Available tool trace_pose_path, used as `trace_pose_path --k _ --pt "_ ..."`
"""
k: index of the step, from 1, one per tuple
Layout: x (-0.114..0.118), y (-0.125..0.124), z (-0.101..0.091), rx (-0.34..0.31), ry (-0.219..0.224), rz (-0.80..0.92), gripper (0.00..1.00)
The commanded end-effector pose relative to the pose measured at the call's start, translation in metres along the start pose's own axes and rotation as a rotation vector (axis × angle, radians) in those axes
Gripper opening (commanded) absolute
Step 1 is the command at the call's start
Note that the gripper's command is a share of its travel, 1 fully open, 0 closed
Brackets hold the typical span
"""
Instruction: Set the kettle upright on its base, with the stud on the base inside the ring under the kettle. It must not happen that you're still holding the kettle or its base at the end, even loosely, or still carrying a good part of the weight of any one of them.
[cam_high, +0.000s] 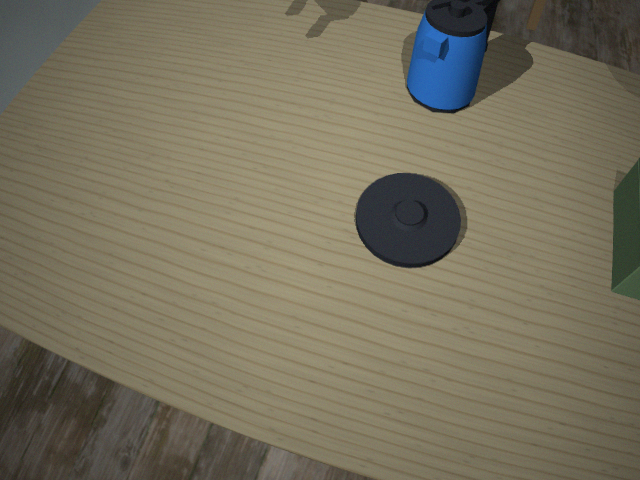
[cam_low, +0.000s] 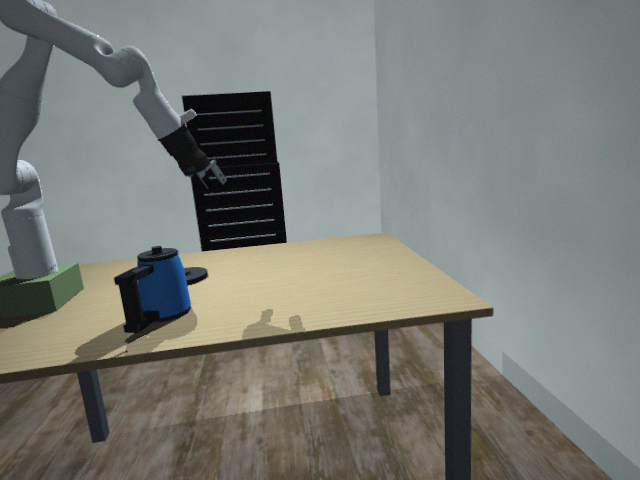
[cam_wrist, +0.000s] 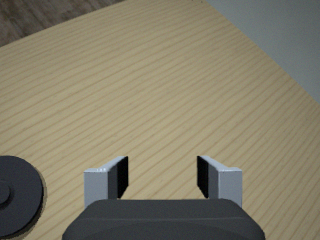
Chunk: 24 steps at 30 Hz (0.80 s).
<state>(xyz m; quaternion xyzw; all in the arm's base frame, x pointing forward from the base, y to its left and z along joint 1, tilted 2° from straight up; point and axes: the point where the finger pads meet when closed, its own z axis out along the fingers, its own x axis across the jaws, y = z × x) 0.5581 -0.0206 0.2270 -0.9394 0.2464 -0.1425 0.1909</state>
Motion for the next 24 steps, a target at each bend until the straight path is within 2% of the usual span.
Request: trace_pose_path --k 1,7,10,12,24 --pt "0.003 0.017 -0.003 -0.029 -0.010 -0.026 1.00" --pt "0.001 0.042 -0.008 -0.076 -0.033 -0.068 1.00" --pt "0.004 0.047 -0.010 -0.085 -0.025 -0.076 1.00" --pt "-0.001 0.054 -0.011 -0.099 -0.046 -0.087 1.00" --pt "-0.005 0.102 -0.024 -0.185 -0.094 -0.153 1.00"
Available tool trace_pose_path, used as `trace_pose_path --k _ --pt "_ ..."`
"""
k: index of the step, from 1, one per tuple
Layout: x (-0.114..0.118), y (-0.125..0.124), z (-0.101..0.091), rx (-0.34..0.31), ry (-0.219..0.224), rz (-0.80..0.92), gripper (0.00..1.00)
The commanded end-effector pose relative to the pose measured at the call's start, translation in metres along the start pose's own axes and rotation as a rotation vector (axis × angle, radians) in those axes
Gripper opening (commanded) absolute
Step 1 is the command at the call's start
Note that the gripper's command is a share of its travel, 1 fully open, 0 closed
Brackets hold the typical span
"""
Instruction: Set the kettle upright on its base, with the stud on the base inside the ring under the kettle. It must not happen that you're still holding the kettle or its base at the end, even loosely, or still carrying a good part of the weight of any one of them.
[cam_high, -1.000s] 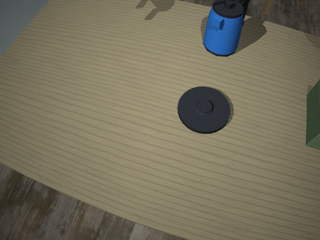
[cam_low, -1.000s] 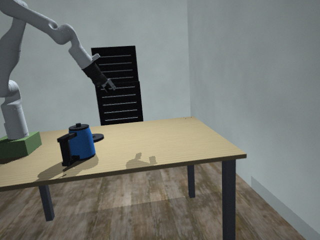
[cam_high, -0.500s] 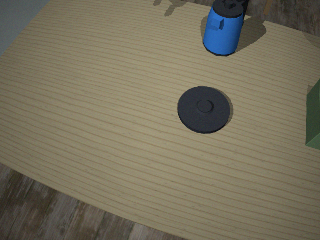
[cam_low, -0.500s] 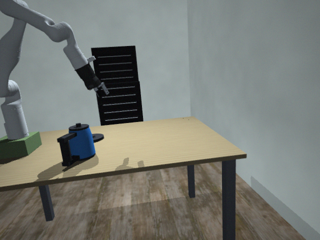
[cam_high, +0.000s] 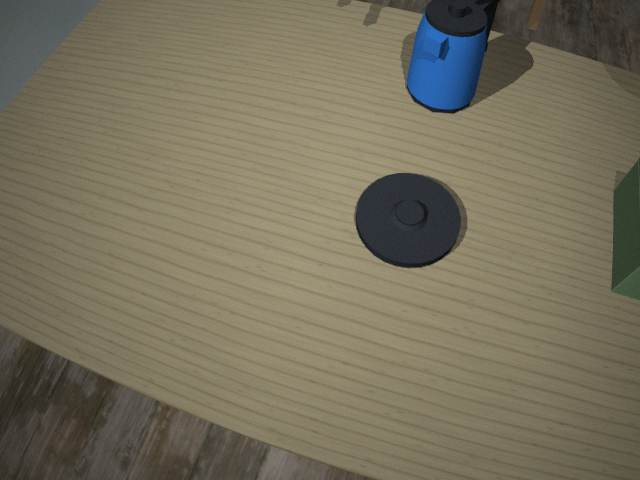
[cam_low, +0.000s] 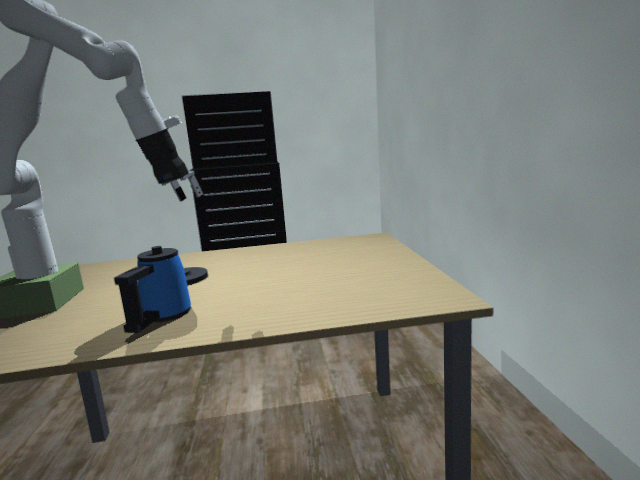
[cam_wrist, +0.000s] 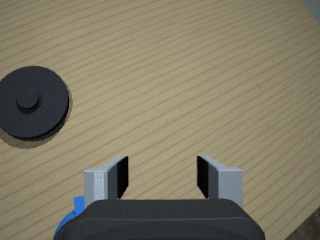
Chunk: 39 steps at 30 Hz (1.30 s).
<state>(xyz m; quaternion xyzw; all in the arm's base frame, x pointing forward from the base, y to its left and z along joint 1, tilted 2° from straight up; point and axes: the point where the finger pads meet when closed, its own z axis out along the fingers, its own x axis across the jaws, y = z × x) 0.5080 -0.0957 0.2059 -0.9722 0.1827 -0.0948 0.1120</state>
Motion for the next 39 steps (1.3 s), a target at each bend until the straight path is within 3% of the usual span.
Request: trace_pose_path --k 1,3,17,20,39 --pt "-0.001 0.012 -0.001 -0.019 -0.010 -0.012 1.00" --pt "0.002 0.016 -0.002 -0.027 -0.004 -0.018 1.00" --pt "-0.016 0.062 -0.010 -0.106 -0.071 -0.071 1.00" --pt "-0.014 0.066 -0.011 -0.113 -0.066 -0.075 1.00" --pt "-0.031 0.106 -0.022 -0.181 -0.133 -0.115 1.00"
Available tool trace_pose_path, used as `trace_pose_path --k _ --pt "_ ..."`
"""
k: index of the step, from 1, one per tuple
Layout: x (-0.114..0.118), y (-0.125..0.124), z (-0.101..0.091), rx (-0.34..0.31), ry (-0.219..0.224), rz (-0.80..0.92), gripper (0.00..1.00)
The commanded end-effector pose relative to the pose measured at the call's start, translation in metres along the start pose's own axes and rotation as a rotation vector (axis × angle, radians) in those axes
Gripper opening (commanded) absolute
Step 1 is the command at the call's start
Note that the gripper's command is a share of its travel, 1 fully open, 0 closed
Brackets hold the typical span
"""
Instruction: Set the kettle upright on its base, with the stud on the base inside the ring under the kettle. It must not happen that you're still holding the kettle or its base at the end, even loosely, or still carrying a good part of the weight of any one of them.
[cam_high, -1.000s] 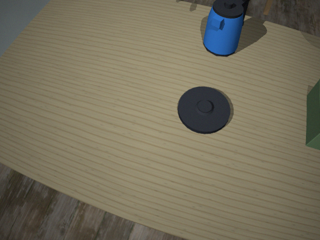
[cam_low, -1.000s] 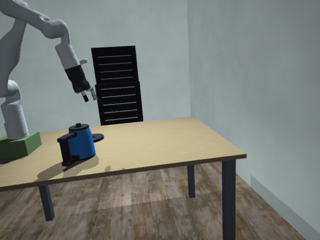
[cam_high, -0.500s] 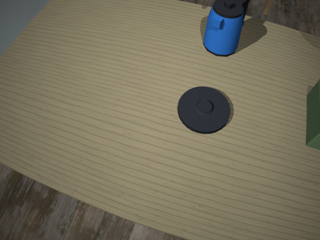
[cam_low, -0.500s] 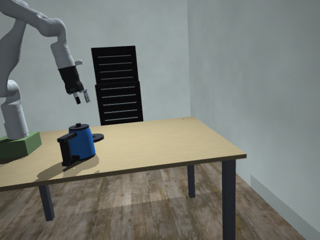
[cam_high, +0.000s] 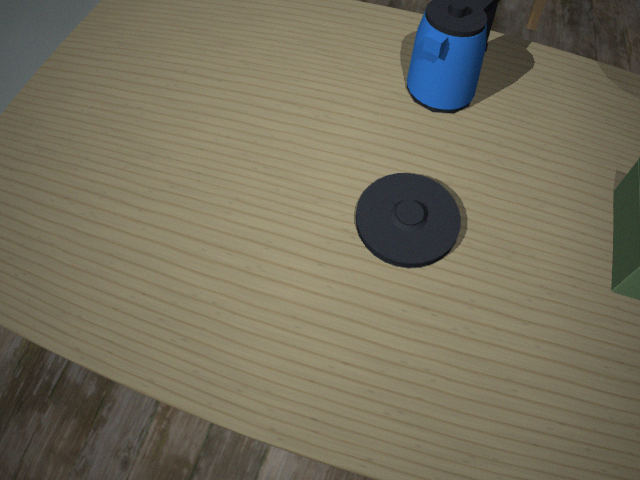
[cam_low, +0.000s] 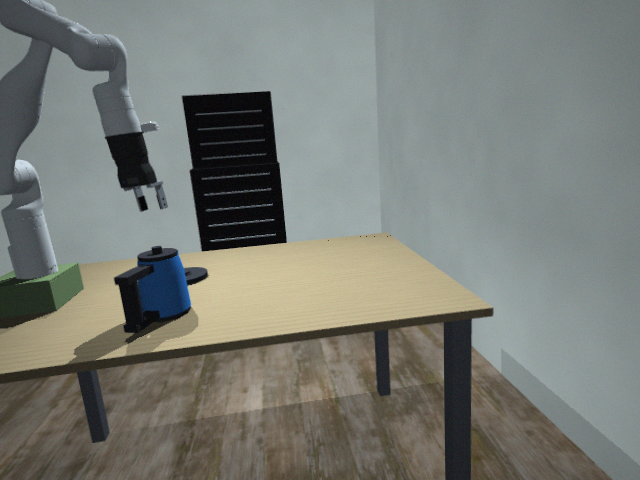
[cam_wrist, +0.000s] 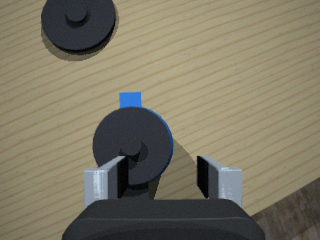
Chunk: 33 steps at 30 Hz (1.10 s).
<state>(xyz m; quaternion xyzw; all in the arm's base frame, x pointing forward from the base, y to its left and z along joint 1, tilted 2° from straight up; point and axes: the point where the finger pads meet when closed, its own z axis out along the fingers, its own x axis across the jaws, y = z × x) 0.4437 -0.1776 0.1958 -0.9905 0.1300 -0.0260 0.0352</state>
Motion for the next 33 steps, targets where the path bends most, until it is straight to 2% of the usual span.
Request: trace_pose_path --k 1,12,33 --pt "-0.004 0.009 -0.001 -0.014 -0.015 -0.008 1.00" --pt "-0.012 0.027 -0.002 -0.044 -0.040 -0.024 1.00" --pt "-0.020 0.042 -0.004 -0.068 -0.063 -0.036 1.00"
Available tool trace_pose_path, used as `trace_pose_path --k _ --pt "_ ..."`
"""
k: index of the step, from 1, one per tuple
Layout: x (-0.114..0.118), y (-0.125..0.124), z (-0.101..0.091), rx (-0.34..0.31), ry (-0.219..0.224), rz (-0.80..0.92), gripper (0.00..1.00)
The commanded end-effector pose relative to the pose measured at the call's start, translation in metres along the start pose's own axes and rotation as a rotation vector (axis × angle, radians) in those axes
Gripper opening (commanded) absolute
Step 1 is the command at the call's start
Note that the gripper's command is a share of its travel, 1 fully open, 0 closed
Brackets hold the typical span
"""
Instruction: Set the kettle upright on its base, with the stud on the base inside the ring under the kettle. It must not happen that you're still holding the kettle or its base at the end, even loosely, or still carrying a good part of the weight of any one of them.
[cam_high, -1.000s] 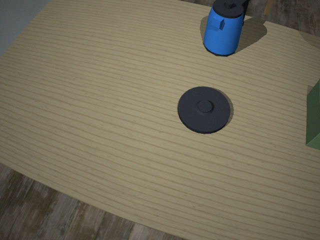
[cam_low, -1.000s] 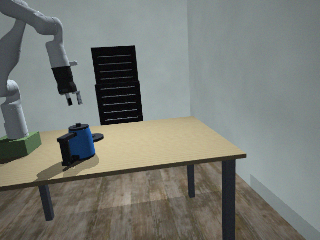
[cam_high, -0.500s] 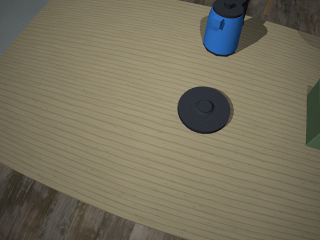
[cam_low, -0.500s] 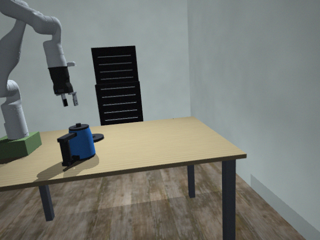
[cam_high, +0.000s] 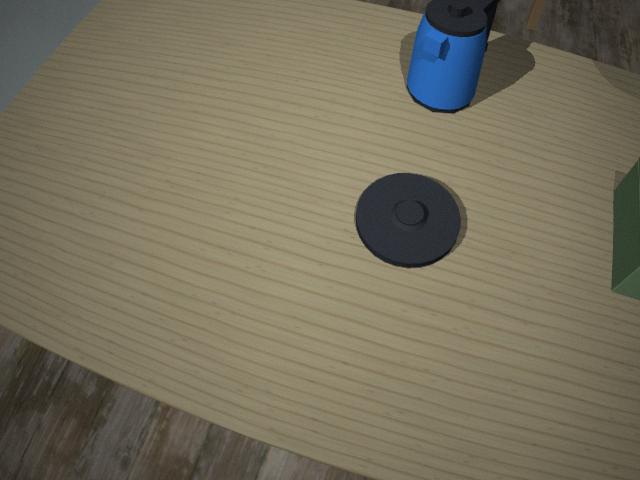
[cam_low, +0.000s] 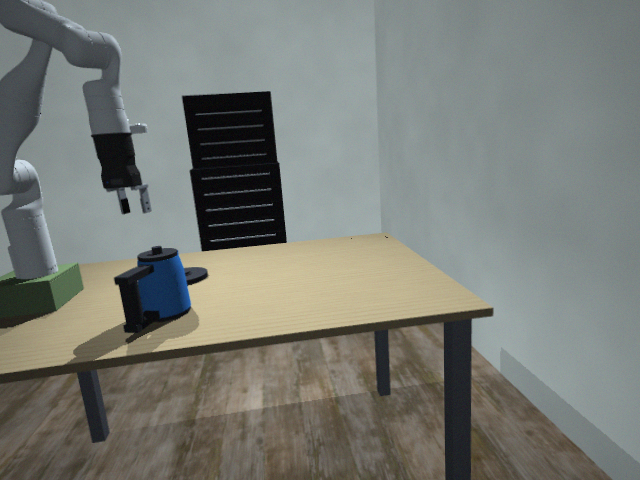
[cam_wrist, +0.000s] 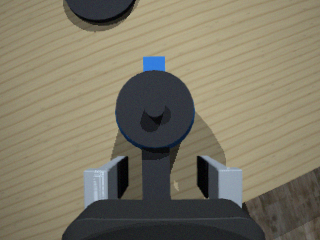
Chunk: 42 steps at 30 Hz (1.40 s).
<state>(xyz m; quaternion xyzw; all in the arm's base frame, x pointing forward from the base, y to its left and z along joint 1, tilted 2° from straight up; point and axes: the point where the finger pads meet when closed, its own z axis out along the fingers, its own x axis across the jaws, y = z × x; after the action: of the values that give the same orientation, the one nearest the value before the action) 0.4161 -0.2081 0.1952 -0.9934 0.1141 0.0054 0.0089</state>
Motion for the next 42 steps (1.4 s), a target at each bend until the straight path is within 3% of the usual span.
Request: trace_pose_path --k 1,42 --pt "-0.0019 0.0056 -0.0005 -0.009 -0.008 -0.005 1.00" --pt "-0.0038 0.0096 -0.0007 -0.016 -0.013 -0.008 1.00"
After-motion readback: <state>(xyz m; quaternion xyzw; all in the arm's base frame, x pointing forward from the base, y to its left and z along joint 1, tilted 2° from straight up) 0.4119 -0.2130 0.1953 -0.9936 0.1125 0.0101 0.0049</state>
